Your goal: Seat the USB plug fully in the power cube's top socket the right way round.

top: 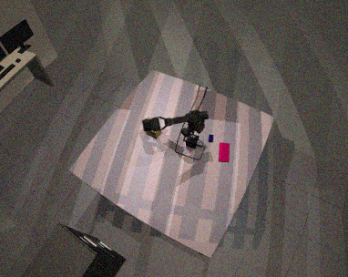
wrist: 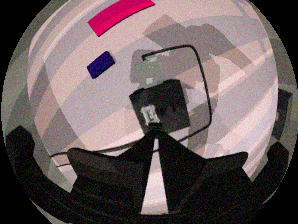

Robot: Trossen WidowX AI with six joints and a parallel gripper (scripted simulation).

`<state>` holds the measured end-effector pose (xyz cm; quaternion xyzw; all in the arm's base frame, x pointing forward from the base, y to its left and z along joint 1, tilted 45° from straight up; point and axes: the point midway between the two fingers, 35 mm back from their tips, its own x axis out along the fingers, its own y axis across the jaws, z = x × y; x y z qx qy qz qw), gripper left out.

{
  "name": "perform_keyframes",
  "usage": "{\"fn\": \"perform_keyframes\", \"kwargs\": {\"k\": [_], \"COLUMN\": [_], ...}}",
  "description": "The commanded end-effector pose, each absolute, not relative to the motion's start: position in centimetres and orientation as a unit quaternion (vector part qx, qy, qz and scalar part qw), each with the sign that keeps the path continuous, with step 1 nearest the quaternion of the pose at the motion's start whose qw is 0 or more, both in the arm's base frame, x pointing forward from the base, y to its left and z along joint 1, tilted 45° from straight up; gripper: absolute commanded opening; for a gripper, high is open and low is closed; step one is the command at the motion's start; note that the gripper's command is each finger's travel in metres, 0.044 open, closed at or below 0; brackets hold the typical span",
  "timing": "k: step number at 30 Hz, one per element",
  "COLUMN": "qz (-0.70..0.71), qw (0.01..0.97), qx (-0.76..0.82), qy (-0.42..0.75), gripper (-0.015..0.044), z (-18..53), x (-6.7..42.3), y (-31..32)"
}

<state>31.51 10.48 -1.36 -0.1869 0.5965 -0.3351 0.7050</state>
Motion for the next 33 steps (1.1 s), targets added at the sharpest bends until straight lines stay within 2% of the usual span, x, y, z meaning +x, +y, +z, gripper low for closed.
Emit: {"fn": "perform_keyframes", "kwargs": {"k": [1,33], "qz": [-0.306,-0.03], "qw": [0.695,0.545], "qx": [-0.221,-0.484], "qy": [0.612,0.684], "gripper": [0.0,0.0], "z": [-1.41,-1.41], "x": [31.51,31.51], "y": [10.43,10.43]}}
